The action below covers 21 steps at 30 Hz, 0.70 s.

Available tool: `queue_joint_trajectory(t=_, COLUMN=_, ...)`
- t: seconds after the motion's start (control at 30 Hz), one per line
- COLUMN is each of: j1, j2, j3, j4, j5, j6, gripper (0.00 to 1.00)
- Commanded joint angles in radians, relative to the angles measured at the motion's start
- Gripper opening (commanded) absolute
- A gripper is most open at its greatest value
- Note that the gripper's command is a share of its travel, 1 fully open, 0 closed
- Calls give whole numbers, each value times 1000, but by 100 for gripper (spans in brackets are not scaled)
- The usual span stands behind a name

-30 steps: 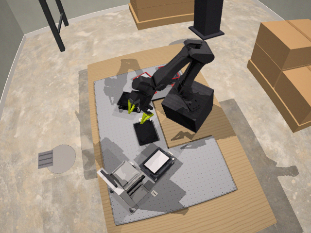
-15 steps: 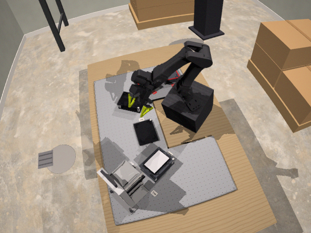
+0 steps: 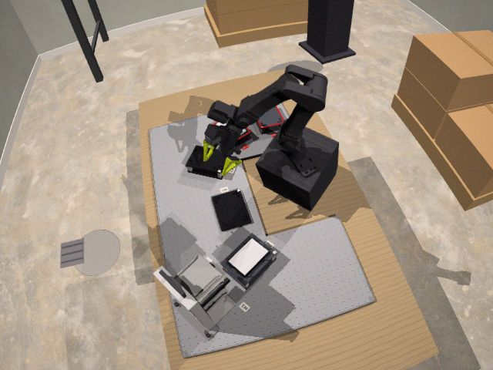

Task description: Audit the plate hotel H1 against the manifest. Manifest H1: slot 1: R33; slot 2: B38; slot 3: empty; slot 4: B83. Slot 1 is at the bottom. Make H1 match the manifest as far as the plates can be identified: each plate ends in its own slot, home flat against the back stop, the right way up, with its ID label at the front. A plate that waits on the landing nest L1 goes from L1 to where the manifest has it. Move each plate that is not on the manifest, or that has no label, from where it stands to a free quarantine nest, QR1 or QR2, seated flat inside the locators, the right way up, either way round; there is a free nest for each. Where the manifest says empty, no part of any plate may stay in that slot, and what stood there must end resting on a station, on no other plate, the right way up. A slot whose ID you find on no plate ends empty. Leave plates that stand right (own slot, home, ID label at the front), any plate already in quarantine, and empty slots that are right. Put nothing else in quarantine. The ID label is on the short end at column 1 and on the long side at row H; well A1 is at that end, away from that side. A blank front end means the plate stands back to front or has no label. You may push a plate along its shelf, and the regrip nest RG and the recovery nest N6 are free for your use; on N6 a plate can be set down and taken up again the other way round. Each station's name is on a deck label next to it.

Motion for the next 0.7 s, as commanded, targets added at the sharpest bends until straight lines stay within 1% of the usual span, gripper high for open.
queue_joint_trajectory(t=0.0, j1=-22, j2=43, j3=-26, j4=-8, j5=-50, j6=-64, gripper=100)
queue_joint_trajectory(t=0.03, j1=-19, j2=55, j3=-35, j4=35, j5=-49, j6=-63, gripper=100)
queue_joint_trajectory(t=0.1, j1=1, j2=82, j3=-50, j4=80, j5=-48, j6=-60, gripper=100)
queue_joint_trajectory(t=0.17, j1=1, j2=82, j3=-50, j4=80, j5=-48, j6=-60, gripper=100)
queue_joint_trajectory(t=0.2, j1=-1, j2=96, j3=-58, j4=103, j5=-47, j6=-58, gripper=100)
queue_joint_trajectory(t=0.23, j1=-2, j2=97, j3=-57, j4=105, j5=-47, j6=-58, gripper=100)
queue_joint_trajectory(t=0.27, j1=-2, j2=94, j3=-27, j4=105, j5=-47, j6=-58, gripper=100)
queue_joint_trajectory(t=0.3, j1=-3, j2=66, j3=-22, j4=105, j5=-47, j6=-58, gripper=100)
queue_joint_trajectory(t=0.67, j1=1, j2=66, j3=-26, j4=91, j5=-46, j6=-52, gripper=100)
